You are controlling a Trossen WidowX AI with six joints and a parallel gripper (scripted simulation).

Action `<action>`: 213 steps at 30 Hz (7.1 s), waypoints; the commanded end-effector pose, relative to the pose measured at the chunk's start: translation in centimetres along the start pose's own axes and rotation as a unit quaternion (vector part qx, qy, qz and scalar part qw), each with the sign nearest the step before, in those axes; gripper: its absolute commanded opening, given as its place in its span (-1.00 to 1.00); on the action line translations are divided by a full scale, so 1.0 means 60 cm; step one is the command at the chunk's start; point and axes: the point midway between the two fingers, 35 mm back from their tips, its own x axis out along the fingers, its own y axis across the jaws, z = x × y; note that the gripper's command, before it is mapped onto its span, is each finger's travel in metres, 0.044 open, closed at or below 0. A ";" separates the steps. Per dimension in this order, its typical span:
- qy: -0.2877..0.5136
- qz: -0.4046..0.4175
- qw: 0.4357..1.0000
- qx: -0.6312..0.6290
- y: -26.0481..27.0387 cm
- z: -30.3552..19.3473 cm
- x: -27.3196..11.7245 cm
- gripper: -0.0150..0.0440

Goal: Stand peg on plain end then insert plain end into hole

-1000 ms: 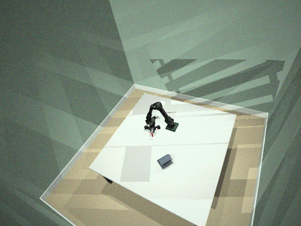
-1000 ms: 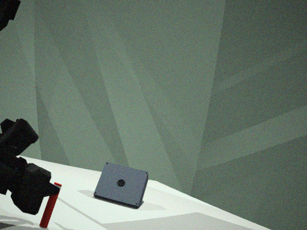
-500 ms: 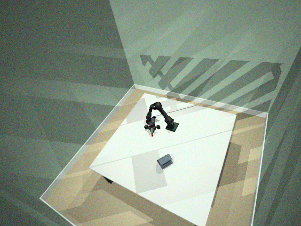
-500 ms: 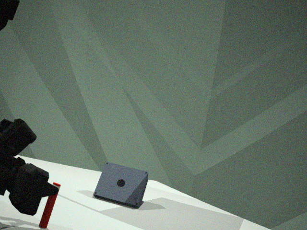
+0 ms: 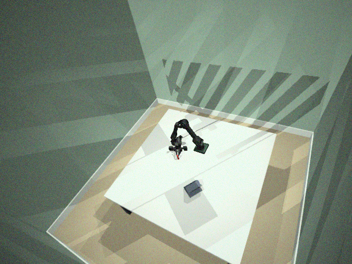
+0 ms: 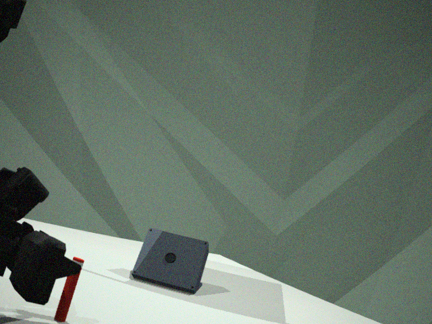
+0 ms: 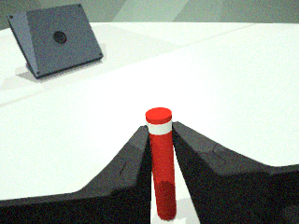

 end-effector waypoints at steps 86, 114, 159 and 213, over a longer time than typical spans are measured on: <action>-0.008 -0.005 1.000 0.005 -0.004 0.001 -0.007 1.00; 0.121 0.055 0.990 0.053 0.023 0.226 -0.025 1.00; 0.631 0.018 0.776 -0.003 -0.011 0.142 0.010 1.00; 0.631 0.017 0.776 -0.002 -0.008 0.007 0.038 1.00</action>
